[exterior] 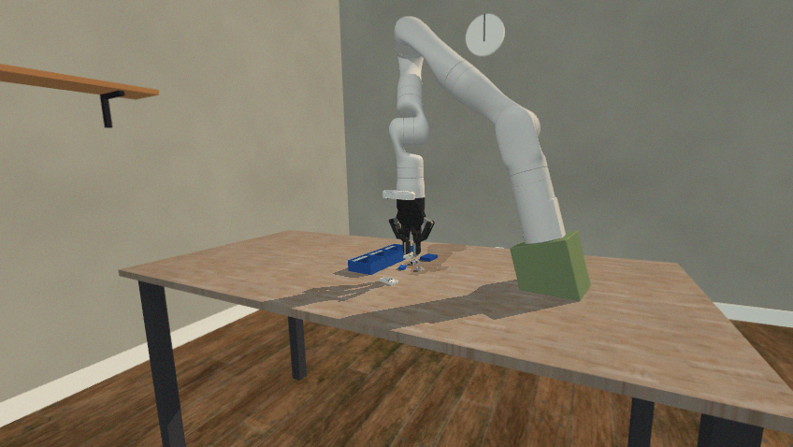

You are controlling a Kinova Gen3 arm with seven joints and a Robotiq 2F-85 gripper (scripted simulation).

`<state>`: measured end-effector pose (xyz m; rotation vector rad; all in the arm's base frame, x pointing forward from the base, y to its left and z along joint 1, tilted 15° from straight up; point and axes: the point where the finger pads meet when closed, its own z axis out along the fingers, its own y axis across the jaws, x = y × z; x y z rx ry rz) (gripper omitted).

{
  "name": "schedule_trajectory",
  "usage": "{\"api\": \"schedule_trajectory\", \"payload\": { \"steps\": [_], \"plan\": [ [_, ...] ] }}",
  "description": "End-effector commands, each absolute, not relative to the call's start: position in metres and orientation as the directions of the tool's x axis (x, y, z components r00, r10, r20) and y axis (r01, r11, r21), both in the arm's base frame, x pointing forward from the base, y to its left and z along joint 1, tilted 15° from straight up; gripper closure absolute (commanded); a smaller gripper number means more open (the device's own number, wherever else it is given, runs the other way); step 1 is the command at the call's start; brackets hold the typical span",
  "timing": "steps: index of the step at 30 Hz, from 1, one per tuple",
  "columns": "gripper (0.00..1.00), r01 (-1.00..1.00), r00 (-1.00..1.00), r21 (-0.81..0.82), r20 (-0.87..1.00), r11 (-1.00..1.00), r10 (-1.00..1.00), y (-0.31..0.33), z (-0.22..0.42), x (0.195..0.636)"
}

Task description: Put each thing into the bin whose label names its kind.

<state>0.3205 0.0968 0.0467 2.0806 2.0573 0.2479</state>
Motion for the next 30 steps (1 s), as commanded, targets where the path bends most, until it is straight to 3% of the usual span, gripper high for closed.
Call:
{"api": "schedule_trajectory", "payload": {
  "steps": [1,30],
  "plan": [
    [0.79,0.964,0.015,0.265,-0.022,-0.008,1.000,0.0976,0.0482,0.3217],
    [0.79,0.965,0.018,0.264,-0.019,-0.013,1.000,0.0921,0.0434,0.3269]
  ]
}}
